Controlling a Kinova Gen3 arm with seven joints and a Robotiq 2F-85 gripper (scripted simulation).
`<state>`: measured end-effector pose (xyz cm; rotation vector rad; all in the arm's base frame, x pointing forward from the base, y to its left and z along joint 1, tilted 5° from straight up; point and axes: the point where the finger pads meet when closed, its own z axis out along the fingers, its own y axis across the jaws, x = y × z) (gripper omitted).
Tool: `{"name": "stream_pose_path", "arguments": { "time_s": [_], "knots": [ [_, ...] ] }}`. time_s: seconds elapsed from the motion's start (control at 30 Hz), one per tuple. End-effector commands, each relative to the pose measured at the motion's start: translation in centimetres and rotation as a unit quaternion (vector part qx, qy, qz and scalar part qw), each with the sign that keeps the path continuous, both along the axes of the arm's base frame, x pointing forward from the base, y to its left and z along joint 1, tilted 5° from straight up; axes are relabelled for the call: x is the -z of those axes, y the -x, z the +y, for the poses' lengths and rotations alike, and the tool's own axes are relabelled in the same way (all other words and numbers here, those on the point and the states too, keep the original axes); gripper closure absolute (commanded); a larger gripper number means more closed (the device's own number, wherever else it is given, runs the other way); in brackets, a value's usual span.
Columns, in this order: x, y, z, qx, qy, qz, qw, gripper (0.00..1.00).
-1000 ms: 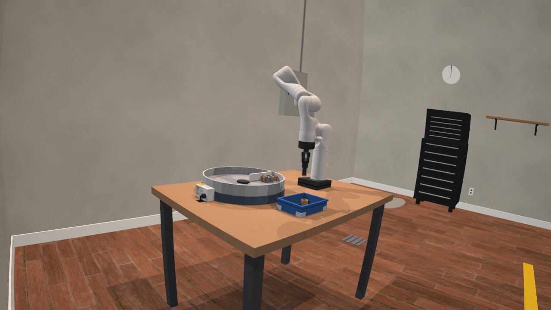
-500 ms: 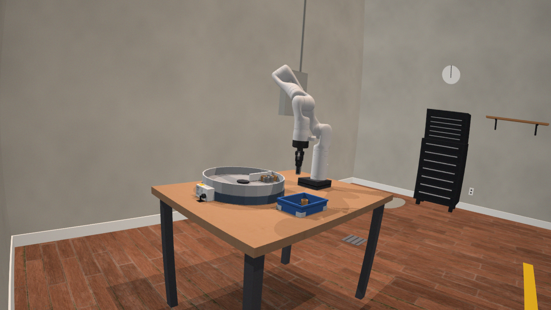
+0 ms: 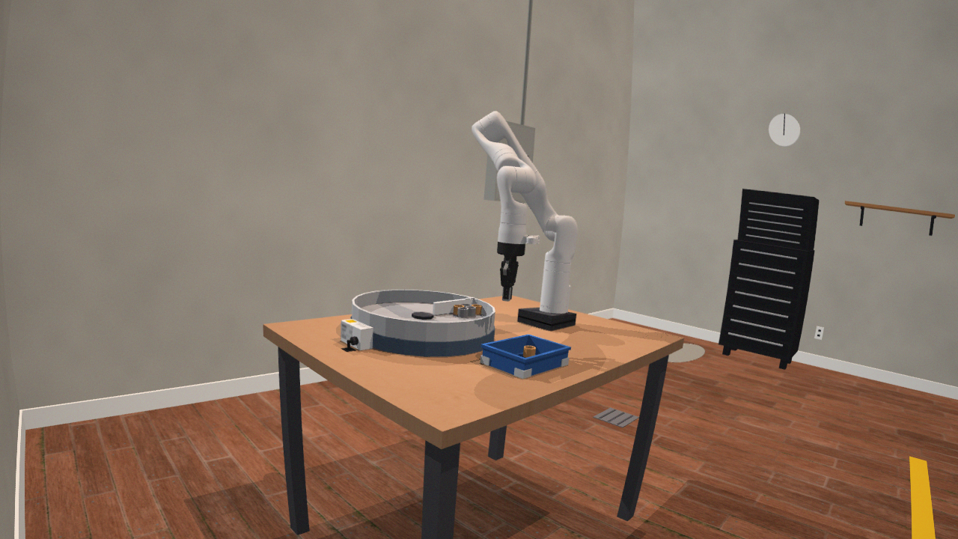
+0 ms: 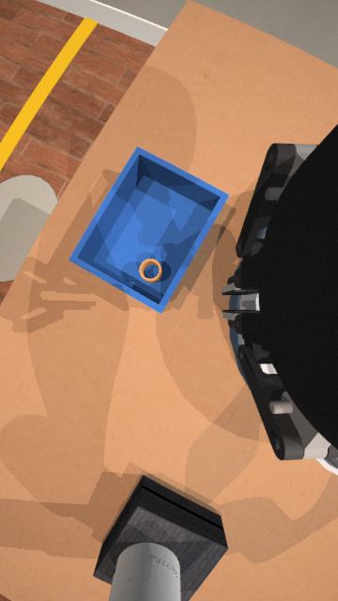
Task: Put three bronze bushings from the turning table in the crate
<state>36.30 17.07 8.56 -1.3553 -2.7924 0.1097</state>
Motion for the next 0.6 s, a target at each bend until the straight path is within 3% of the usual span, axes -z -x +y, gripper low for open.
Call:
{"name": "stream_pose_path", "arguments": {
  "time_s": [0.0, 0.07, 0.47, 0.57],
  "knots": [
    [0.0, -0.3, -2.8, 0.032, 0.004, -0.003, 0.999, 0.86],
    [0.0, -0.5, -4.9, 0.058, 0.006, -0.004, 0.998, 0.86],
    [0.0, -0.5, -4.9, 0.058, 0.006, -0.004, 0.998, 0.86],
    [0.1, -0.8, -8.1, 0.096, 0.008, -0.006, 0.995, 0.86]
  ]
}}
